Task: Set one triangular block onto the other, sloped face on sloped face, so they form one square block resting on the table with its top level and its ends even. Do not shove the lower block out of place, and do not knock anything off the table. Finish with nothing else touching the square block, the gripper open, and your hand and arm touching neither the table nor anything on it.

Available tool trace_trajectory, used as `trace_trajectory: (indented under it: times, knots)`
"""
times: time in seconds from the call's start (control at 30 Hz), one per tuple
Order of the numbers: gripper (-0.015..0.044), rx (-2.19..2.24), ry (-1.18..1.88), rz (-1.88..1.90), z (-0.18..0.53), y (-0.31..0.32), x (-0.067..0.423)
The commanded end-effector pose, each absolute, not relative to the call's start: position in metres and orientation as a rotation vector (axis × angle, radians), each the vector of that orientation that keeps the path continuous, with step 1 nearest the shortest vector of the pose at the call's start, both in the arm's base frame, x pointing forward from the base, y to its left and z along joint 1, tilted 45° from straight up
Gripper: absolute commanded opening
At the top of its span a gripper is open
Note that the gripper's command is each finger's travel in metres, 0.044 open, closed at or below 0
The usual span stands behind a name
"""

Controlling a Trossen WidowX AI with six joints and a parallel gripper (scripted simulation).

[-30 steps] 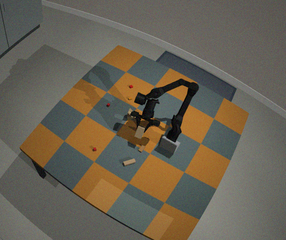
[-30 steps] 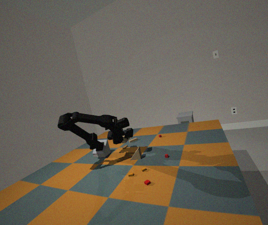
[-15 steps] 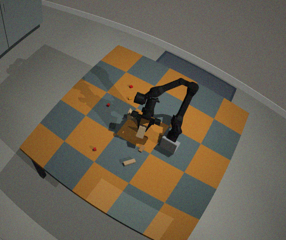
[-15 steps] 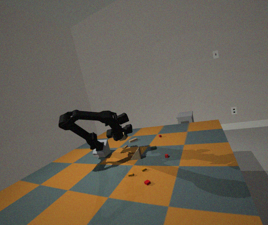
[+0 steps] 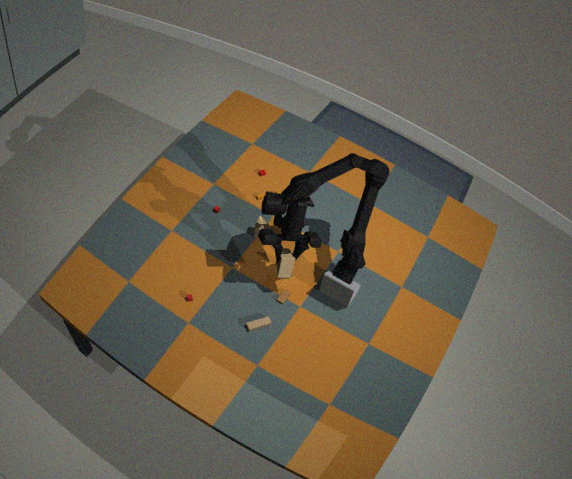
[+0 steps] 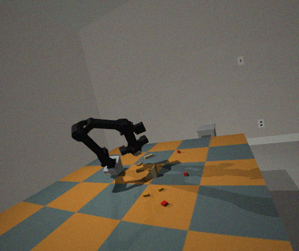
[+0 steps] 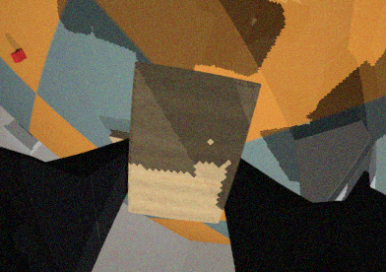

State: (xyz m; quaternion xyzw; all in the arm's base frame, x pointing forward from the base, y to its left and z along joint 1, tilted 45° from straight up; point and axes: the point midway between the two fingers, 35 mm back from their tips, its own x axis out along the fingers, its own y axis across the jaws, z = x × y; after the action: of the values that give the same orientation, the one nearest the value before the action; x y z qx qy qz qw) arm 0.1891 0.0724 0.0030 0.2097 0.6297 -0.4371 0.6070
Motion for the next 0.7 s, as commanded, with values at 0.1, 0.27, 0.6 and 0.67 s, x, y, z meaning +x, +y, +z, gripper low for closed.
trace_trajectory:
  times: [0.1,0.27,0.6,0.67]
  knots:
    - [0.0000,0.252,1.495,-0.914,0.0027,0.0743,0.1904]
    - [0.0000,0.079,1.522,-0.842,0.0024,0.0757,0.1907]
    - [0.0000,-0.273,1.563,-0.693,0.0025,0.0798,0.1926]
    - [0.0000,-0.343,1.569,-0.663,0.0026,0.0809,0.1931]
